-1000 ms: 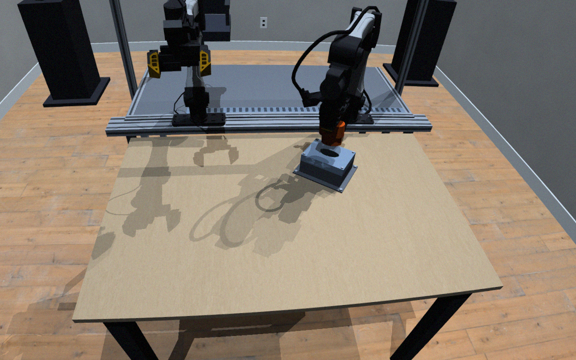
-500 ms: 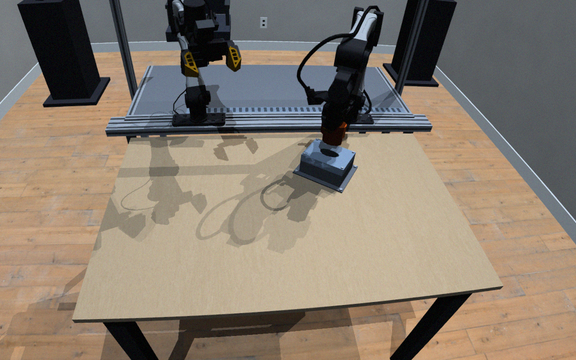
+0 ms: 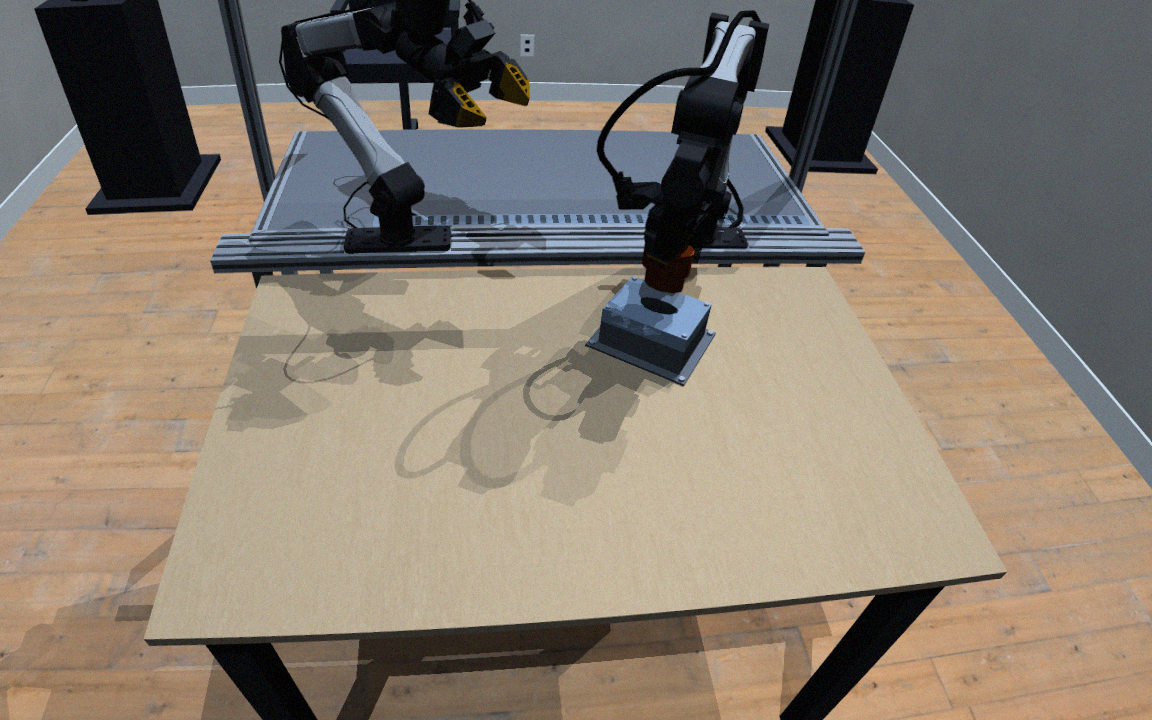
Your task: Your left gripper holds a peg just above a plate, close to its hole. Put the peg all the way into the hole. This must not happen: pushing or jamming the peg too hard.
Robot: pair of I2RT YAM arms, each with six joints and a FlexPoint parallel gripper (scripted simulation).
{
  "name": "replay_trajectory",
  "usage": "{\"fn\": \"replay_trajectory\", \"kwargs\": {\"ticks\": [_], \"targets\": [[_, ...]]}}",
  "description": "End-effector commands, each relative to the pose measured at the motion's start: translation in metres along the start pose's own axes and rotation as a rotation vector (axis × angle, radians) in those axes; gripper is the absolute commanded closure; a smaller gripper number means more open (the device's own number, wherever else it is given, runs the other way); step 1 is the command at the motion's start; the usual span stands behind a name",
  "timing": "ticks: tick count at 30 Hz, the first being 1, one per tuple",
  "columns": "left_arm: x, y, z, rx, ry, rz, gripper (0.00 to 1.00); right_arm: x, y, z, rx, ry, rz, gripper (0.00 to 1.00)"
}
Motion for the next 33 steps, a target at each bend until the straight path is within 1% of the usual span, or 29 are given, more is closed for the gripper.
{"fn": "replay_trajectory", "kwargs": {"ticks": [1,2,6,9,14,22,25,28,30,33], "targets": [[0.011,-0.014,0.003,0.034,0.020,-0.094,0.65,0.005,-0.006,0.023,0.084,0.013,0.014,0.00],[0.011,-0.014,0.003,0.034,0.020,-0.094,0.65,0.005,-0.006,0.023,0.084,0.013,0.014,0.00],[0.009,0.008,0.006,0.032,0.020,-0.087,0.65,0.023,-0.020,0.035,0.117,-0.019,-0.074,0.00],[0.002,0.019,0.004,0.015,0.013,-0.049,0.65,0.030,-0.027,0.040,0.128,-0.034,-0.117,0.00],[0.003,0.016,0.004,0.016,0.013,-0.052,0.65,0.035,-0.031,0.038,0.111,-0.039,-0.146,0.00],[0.003,0.016,0.004,0.016,0.013,-0.052,0.65,0.034,-0.031,0.037,0.111,-0.038,-0.145,0.00],[0.012,0.018,0.006,0.016,0.013,-0.045,0.65,0.034,-0.031,0.037,0.111,-0.038,-0.145,0.00],[0.010,0.015,0.004,0.016,0.014,-0.076,0.65,0.034,-0.031,0.037,0.111,-0.039,-0.145,0.00],[0.000,0.016,0.002,0.007,0.007,-0.052,0.65,0.035,-0.031,0.037,0.111,-0.039,-0.146,0.00],[0.005,0.017,0.004,0.009,0.007,-0.056,0.65,0.035,-0.031,0.037,0.111,-0.039,-0.146,0.00]]}}
Point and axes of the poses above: on each arm, the point where the finger pads meet when closed, its own y axis out along the fingers, its own x axis across the jaws, z = x × y, the point moved 5 cm from there along -y, back along the fingers, and after that the axes turned 14 degrees about y, right-handed, at the moved point
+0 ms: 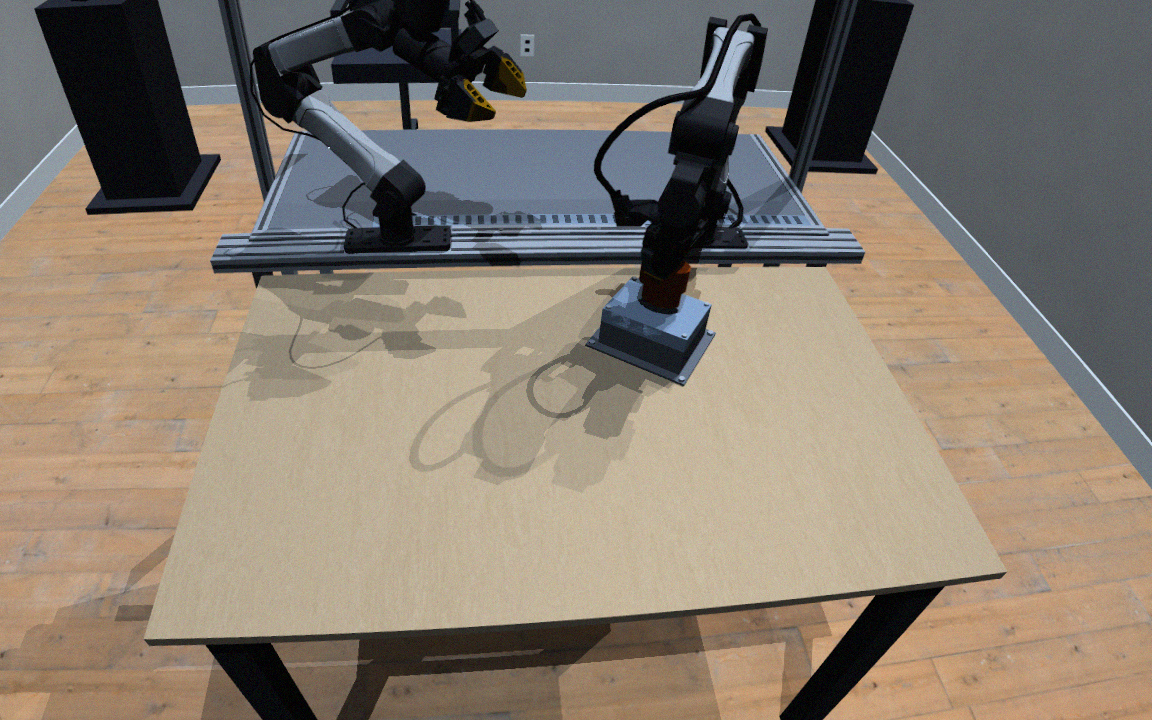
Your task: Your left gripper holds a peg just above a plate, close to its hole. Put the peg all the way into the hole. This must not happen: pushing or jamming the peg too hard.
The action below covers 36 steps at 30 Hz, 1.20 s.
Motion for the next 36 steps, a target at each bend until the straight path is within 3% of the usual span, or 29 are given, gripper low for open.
{"fn": "replay_trajectory", "kwargs": {"ticks": [1,8,36], "targets": [[0.005,-0.013,0.000,0.014,0.005,-0.064,0.65,-0.002,0.001,0.005,0.016,0.009,0.013,0.00],[0.004,-0.016,0.000,0.020,0.006,-0.076,0.65,-0.002,0.001,0.005,0.016,0.009,0.013,0.00],[0.005,0.007,0.001,0.020,0.017,-0.082,0.65,-0.002,0.001,0.005,0.016,0.009,0.013,0.00]]}}
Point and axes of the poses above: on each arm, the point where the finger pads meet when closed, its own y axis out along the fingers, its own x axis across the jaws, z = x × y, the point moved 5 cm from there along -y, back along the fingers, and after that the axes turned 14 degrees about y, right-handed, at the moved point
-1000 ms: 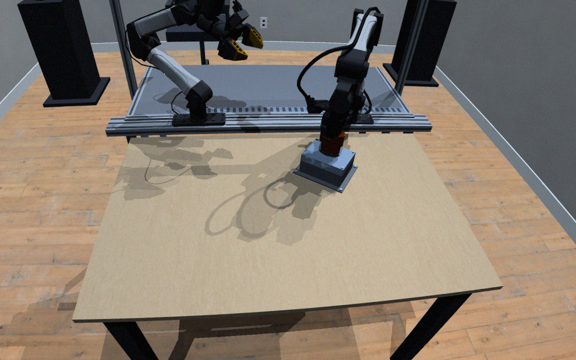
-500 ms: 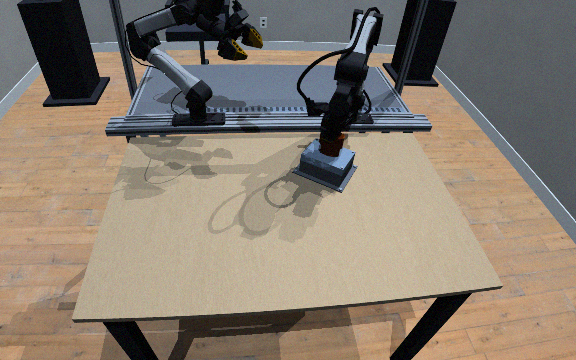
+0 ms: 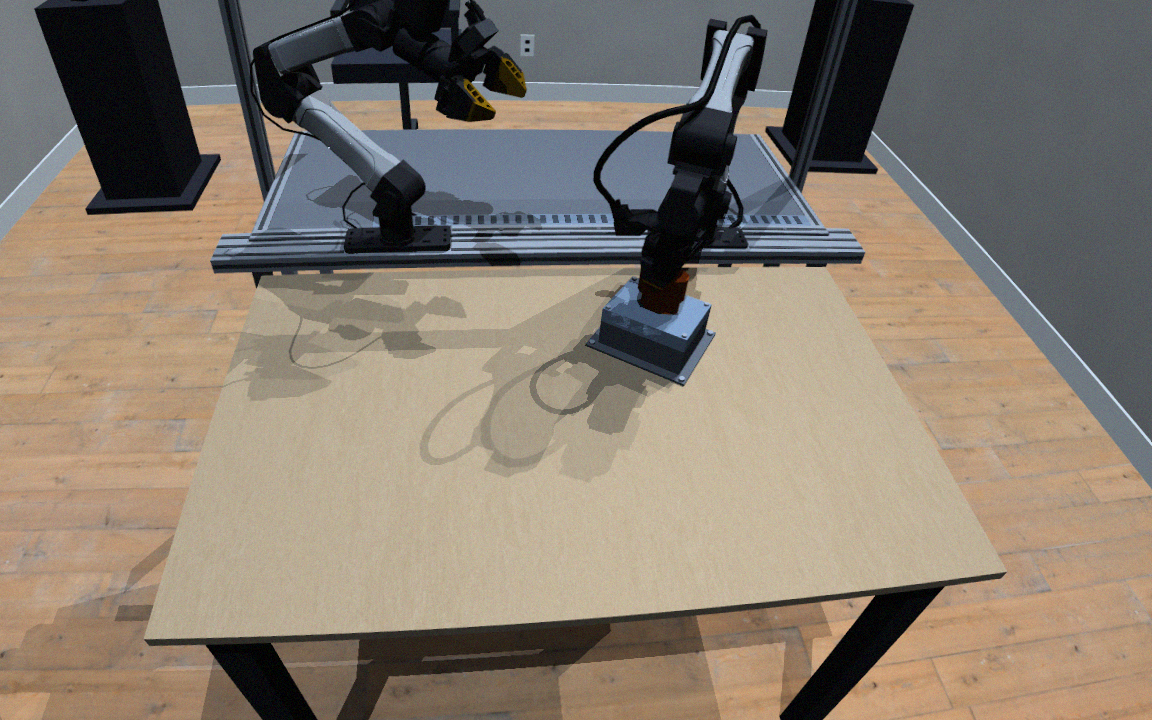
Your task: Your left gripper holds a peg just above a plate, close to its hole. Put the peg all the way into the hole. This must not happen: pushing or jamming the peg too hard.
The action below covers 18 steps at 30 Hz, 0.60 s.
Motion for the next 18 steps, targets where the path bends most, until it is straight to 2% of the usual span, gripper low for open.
{"fn": "replay_trajectory", "kwargs": {"ticks": [1,18], "targets": [[0.007,-0.010,-0.001,0.014,0.017,-0.062,0.65,-0.002,0.001,0.005,0.015,0.009,0.013,0.00],[0.006,0.000,0.001,0.011,0.016,-0.052,0.65,-0.002,0.001,0.005,0.015,0.009,0.013,0.00]]}}
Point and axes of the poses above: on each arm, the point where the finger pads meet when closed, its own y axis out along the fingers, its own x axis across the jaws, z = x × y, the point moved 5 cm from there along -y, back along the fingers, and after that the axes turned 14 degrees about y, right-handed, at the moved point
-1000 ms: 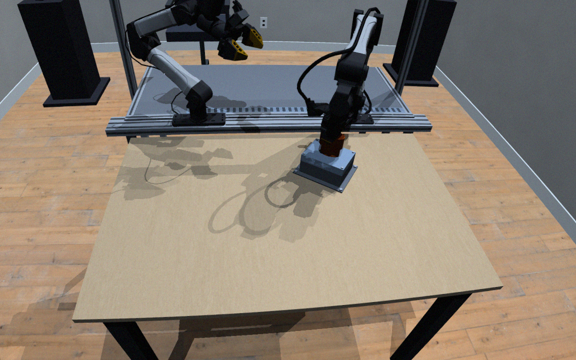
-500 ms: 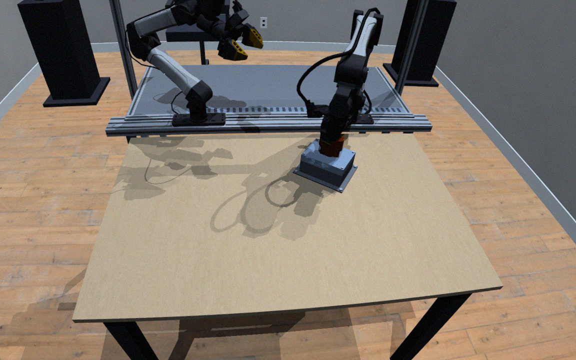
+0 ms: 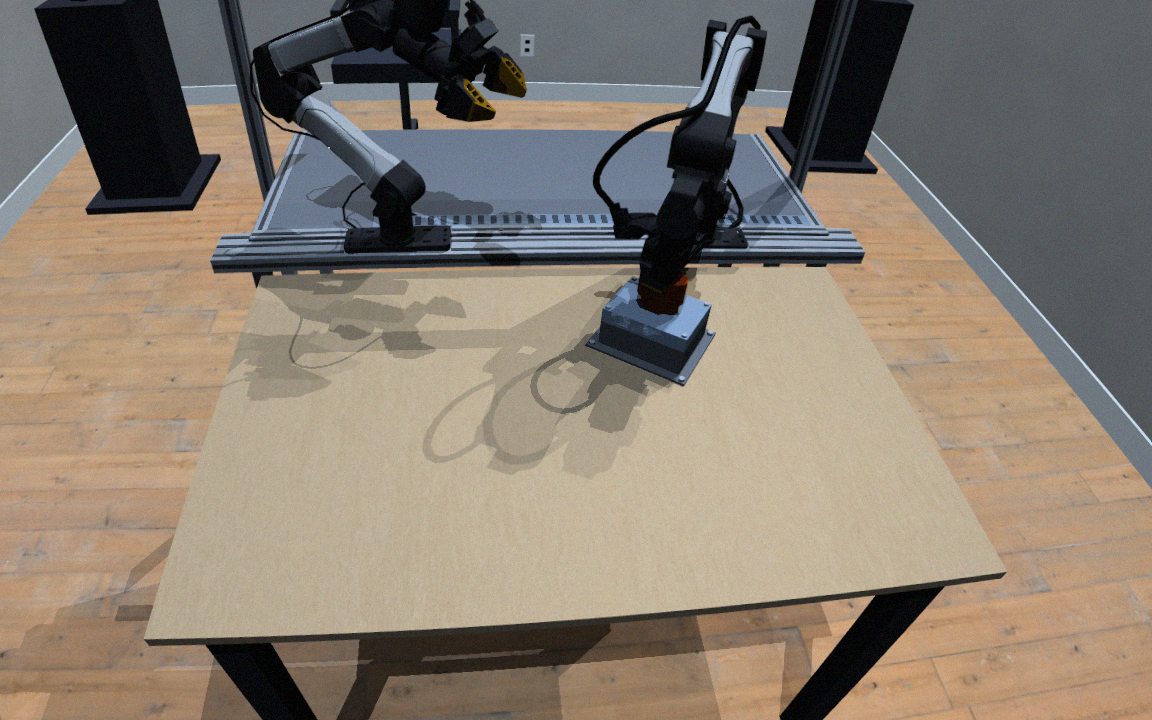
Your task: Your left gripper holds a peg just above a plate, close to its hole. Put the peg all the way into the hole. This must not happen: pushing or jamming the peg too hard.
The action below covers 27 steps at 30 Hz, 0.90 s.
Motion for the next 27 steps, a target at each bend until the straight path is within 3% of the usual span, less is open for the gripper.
{"fn": "replay_trajectory", "kwargs": {"ticks": [1,19,21,25,27], "targets": [[0.007,-0.005,0.001,0.008,0.014,-0.044,0.65,-0.002,0.001,0.005,0.015,0.009,0.013,0.00],[0.005,0.011,0.004,-0.001,0.006,-0.020,0.65,-0.002,0.001,0.005,0.015,0.009,0.013,0.00],[0.005,-0.003,0.002,0.004,0.009,-0.031,0.65,-0.002,0.001,0.005,0.015,0.009,0.013,0.00],[0.004,0.001,-0.001,0.008,0.008,-0.025,0.65,-0.002,0.001,0.005,0.015,0.009,0.013,0.00],[0.004,0.000,0.000,0.008,0.009,-0.025,0.43,-0.002,0.001,0.005,0.015,0.009,0.013,0.00]]}}
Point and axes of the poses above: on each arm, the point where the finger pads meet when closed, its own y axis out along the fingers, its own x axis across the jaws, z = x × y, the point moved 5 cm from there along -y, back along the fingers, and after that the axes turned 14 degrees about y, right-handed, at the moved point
